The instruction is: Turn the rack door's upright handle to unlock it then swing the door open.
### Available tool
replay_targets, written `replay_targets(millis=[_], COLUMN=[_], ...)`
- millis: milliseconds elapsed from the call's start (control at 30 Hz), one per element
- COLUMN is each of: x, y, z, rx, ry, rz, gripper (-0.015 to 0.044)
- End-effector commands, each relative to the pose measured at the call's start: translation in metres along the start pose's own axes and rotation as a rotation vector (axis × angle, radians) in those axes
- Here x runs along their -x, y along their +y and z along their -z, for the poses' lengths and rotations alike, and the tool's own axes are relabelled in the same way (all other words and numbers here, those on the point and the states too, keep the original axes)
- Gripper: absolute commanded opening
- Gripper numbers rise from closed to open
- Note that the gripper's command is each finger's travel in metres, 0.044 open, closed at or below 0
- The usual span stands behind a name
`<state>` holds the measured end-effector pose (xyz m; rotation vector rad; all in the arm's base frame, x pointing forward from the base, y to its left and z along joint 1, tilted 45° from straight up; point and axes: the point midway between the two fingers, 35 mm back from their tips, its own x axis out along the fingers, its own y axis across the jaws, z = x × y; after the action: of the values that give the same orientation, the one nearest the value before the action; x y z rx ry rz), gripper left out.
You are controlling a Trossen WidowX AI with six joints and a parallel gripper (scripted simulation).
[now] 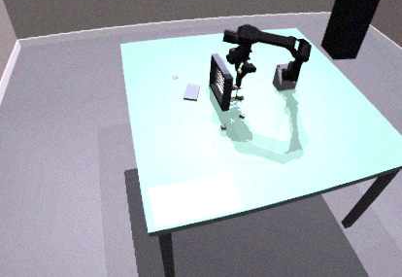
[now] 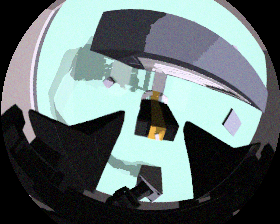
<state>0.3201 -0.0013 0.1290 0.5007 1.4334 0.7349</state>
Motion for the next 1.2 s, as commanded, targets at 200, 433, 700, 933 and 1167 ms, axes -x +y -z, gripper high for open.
replay_targets(millis=[200, 433, 700, 933, 1167], x=[-0.018, -0.030, -0.032, -0.032, -0.032], y=[-0.001, 0.000, 0.000, 0.000, 0.000], z=[0.003, 0.003, 0.004, 0.004, 0.004], rx=[-0.020, -0.027, -0.028, -0.028, -0.028], ry=[0.037, 0.056, 0.060, 0.060, 0.060], rz=[0.007, 0.012, 0.013, 0.013, 0.013], gripper=[0.0292, 0.0292, 0.0161, 0.0075, 0.0029])
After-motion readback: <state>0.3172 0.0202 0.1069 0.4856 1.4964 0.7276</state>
